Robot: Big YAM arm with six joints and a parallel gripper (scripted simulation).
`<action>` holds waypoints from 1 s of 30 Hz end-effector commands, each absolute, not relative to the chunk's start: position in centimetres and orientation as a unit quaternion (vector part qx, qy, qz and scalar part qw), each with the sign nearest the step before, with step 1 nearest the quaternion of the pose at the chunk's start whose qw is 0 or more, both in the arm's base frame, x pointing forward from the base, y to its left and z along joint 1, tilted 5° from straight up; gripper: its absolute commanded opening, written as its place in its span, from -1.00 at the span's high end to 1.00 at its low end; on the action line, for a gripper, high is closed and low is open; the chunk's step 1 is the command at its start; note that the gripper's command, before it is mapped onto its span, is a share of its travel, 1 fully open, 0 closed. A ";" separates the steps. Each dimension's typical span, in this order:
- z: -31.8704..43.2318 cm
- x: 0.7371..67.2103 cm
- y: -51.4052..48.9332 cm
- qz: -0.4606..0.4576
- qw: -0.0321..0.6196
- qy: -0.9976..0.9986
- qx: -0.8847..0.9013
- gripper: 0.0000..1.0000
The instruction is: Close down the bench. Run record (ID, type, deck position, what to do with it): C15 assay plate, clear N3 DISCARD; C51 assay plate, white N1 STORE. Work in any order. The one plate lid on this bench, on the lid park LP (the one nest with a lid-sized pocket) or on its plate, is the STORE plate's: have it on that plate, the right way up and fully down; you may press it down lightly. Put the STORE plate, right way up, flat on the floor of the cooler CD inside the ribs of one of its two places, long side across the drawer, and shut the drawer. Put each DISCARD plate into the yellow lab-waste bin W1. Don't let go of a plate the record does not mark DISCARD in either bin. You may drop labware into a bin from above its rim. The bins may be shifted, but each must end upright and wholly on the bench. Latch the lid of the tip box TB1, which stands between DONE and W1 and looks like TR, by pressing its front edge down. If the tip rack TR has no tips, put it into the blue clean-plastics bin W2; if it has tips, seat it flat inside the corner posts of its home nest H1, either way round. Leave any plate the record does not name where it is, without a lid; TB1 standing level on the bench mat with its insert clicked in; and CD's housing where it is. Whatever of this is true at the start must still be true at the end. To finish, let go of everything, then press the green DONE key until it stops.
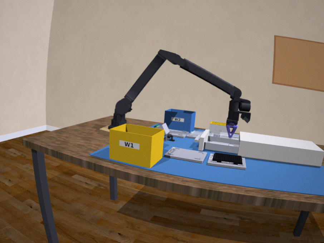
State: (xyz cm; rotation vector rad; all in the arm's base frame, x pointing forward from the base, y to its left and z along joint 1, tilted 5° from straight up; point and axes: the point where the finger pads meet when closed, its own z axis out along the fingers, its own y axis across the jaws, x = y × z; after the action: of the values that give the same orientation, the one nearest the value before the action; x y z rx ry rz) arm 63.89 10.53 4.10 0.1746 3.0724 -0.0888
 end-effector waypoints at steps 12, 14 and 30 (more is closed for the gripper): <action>3.7 64.8 9.8 -0.026 0.040 0.997 0.060 1.00; 3.6 64.7 9.8 -0.026 0.040 0.997 0.060 1.00; 3.8 65.0 9.8 -0.025 0.042 0.997 0.060 1.00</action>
State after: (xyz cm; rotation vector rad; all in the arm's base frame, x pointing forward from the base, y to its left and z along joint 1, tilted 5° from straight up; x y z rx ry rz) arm 63.91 10.49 3.38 0.1747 3.0727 -0.0889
